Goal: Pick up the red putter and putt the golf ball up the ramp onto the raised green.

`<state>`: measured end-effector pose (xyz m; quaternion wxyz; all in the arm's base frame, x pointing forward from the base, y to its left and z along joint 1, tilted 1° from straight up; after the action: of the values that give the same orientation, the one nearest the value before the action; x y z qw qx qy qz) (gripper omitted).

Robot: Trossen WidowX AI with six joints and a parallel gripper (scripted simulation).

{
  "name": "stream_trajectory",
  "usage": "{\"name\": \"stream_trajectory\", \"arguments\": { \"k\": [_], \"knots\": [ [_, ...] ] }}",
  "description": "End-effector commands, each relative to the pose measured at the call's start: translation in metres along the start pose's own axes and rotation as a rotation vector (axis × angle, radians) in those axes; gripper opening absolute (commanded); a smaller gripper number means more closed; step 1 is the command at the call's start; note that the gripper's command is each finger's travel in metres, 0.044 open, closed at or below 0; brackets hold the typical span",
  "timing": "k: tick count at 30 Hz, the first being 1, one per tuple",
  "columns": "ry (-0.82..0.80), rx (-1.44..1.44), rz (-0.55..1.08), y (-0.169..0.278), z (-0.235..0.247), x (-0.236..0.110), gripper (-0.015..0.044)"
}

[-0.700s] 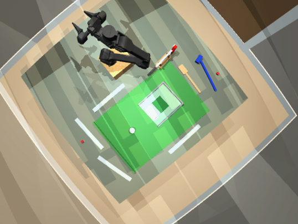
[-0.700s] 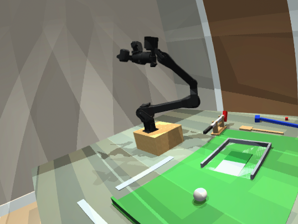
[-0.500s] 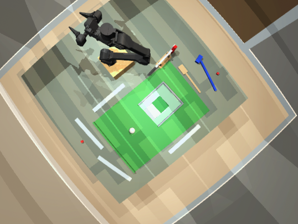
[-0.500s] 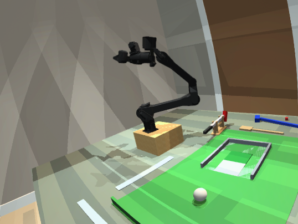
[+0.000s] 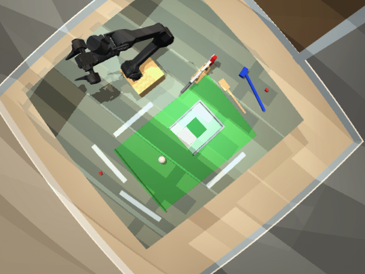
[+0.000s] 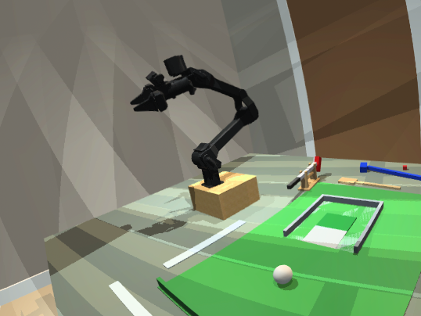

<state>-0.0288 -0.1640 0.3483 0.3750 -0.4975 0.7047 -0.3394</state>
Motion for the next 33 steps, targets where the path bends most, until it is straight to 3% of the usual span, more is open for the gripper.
{"name": "stream_trajectory", "arguments": {
  "k": [1,8,15,25,33],
  "knots": [
    [-0.308,-0.198,-0.034,-0.012,0.061,0.022,0.044],
    [-0.733,-0.523,-0.149,-0.023,0.163,0.014,0.044],
    [-1.118,-0.843,-0.314,-0.01,0.25,-0.039,0.044],
    [-1.582,-1.361,-0.637,0.042,0.338,-0.157,0.044],
    [-1.876,-1.786,-0.953,0.122,0.352,-0.26,0.044]
  ]
}}
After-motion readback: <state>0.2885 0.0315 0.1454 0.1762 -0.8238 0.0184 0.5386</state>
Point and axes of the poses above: the point midway between the two fingers, 35 mm back from their tips, its own x axis out along the fingers, its own z axis across the jaws, y = z × x, the point moved 2 cm from there along -x, back along the fingers, and after that the axes turned 13 degrees about -x, right-handed, at the moved point
